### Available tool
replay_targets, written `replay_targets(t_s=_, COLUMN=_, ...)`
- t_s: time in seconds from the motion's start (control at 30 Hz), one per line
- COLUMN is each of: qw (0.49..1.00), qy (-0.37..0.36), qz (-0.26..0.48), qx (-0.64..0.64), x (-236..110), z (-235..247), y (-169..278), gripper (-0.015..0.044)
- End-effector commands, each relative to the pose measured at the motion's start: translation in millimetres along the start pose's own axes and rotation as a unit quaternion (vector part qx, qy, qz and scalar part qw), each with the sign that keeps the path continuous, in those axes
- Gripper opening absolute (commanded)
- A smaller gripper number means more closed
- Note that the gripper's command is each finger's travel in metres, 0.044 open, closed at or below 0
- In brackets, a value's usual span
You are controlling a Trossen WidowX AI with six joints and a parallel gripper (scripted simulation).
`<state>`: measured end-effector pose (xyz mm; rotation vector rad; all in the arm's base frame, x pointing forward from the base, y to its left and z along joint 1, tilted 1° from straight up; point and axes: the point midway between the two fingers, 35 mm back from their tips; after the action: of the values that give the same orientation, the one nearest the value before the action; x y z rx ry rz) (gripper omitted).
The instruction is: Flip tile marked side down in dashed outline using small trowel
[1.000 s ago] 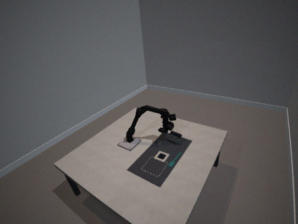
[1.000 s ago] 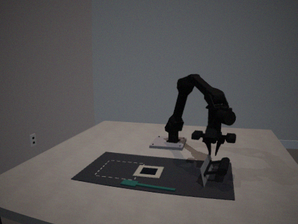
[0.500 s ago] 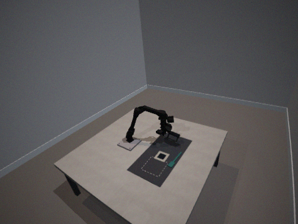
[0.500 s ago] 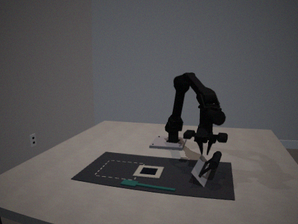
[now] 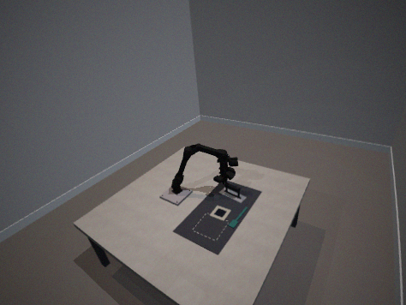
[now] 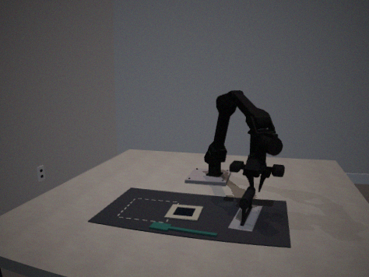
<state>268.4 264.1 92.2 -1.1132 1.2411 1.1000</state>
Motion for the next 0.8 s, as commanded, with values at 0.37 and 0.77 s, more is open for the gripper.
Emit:
replay_targets(t_s=0.37, qw=1.000, qy=-0.004, qz=-0.002, qx=-0.001, x=-13, z=49, y=8, gripper=0.0100)
replay_targets(t_s=0.77, qw=1.000, qy=-0.005, qz=-0.002, qx=-0.002, x=-19, z=84, y=21, gripper=0.0100)
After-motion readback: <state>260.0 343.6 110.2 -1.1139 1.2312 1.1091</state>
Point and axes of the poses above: the point midway between the two fingers, 35 mm back from their tips, its own x axis out along the fingers, its own z axis across the jaws, y = z × x, and after that the axes turned 11 degrees about x, right-handed
